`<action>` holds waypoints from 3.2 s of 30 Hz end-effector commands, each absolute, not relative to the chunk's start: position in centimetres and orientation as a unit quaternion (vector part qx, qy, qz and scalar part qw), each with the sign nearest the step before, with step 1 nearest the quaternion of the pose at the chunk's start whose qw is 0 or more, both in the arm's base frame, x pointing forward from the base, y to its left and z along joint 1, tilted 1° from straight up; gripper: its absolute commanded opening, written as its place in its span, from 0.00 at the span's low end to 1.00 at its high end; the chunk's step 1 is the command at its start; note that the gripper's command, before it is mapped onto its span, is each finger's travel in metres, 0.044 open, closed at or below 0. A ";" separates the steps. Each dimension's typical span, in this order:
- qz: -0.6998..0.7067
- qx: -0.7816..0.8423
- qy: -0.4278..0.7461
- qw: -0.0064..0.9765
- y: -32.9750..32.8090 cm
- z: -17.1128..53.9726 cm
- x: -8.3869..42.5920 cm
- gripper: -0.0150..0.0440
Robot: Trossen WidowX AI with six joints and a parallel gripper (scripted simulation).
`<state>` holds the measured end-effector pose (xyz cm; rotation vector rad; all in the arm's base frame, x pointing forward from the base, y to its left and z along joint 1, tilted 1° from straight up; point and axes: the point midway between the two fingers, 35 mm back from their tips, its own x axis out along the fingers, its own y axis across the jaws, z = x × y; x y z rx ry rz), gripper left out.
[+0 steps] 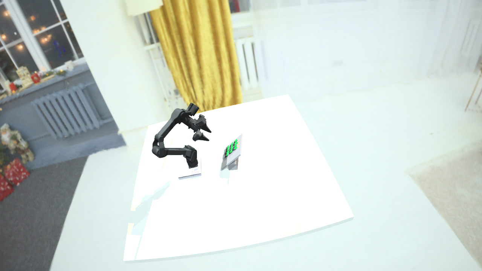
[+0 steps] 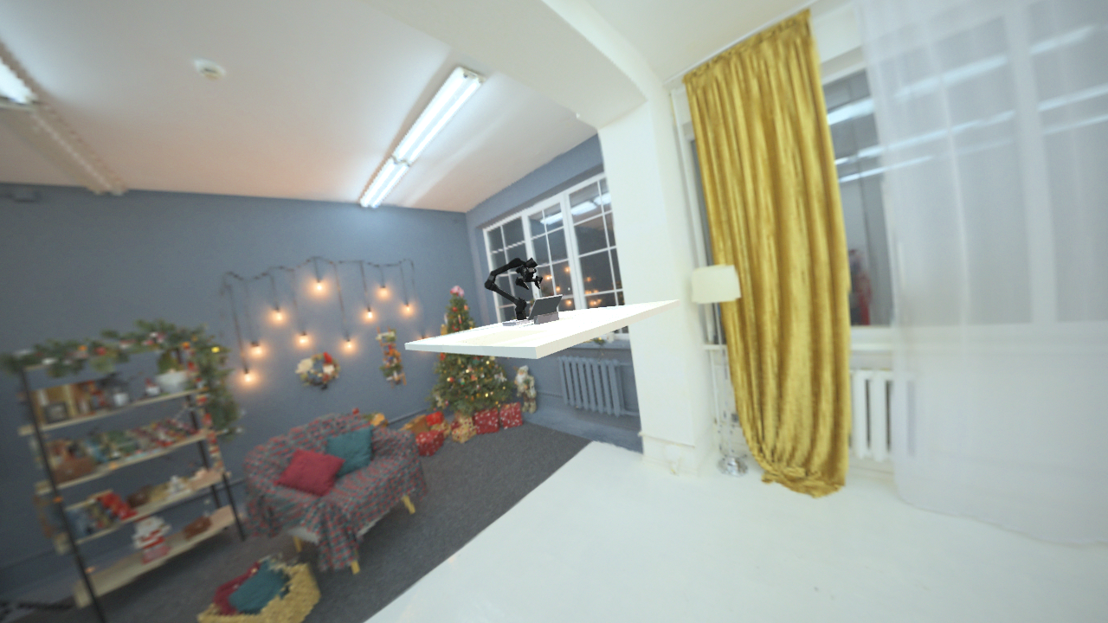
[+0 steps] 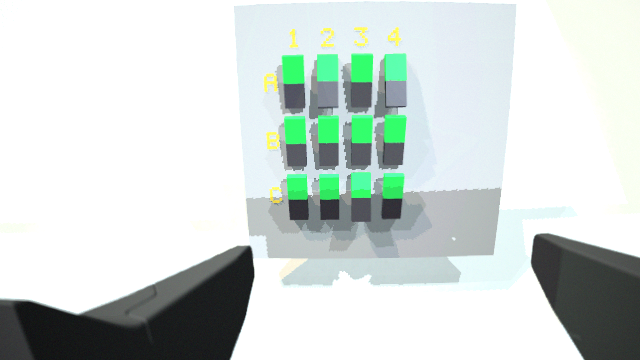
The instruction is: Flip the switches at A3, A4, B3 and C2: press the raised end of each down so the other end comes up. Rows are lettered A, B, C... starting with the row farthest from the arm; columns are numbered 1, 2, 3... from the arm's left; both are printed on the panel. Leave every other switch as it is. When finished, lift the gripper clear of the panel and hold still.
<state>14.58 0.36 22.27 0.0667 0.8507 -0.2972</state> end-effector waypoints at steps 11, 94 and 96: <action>-0.140 0.053 0.420 0.895 -0.8 20.0 21.1 0.44; -0.135 0.060 0.411 0.900 -4.4 14.6 28.3 0.25; -0.135 0.060 0.411 0.900 -4.4 14.6 28.3 0.25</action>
